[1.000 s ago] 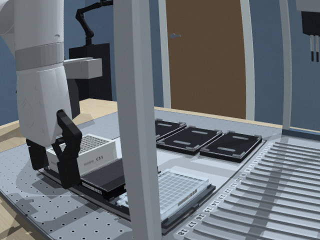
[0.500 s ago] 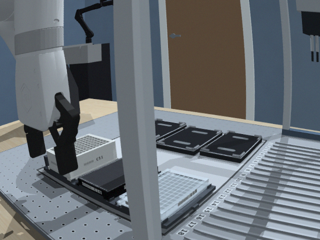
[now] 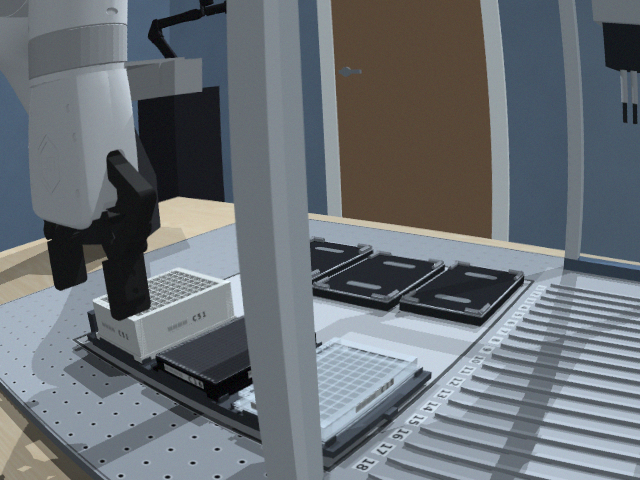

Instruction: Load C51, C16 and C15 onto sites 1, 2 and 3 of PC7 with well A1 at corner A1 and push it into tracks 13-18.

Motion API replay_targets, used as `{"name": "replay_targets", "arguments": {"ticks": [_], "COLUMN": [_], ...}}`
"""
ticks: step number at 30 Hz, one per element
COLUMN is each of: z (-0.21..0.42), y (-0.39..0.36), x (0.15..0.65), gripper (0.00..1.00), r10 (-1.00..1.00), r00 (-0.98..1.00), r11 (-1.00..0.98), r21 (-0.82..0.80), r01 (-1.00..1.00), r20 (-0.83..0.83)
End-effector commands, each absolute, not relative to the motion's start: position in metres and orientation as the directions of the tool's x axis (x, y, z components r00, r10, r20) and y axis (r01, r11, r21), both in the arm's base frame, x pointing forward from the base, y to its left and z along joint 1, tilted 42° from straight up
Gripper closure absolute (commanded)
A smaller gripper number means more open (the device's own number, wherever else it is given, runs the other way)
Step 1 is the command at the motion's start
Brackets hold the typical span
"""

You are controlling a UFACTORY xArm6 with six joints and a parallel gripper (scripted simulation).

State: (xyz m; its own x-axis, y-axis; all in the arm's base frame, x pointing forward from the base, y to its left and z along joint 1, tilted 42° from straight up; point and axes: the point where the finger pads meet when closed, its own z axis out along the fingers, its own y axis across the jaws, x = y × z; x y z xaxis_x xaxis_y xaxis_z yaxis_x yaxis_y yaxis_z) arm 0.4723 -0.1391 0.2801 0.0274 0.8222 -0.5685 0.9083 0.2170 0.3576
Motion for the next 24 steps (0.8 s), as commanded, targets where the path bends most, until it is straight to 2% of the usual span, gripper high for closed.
{"name": "replay_targets", "arguments": {"ticks": [1,14,15,22,24], "z": [0.287,0.292,0.289,0.267,0.267], "y": [-0.135,-0.132,-0.130,-0.121,-0.121], "x": [0.470,0.467,0.463,0.437,0.437], "gripper": [0.00,0.00,0.18,0.18,0.18], "r10": [0.822,0.822,0.829,0.850,0.850], "r00": [0.028,0.028,0.058,0.266,0.266], "r11": [0.218,0.218,0.190,-0.007,-0.007], "r21": [0.360,0.360,0.379,0.497,0.497], "r01": [0.907,0.907,0.906,0.868,0.868], "r20": [-0.569,-0.569,-0.556,-0.454,-0.454]}}
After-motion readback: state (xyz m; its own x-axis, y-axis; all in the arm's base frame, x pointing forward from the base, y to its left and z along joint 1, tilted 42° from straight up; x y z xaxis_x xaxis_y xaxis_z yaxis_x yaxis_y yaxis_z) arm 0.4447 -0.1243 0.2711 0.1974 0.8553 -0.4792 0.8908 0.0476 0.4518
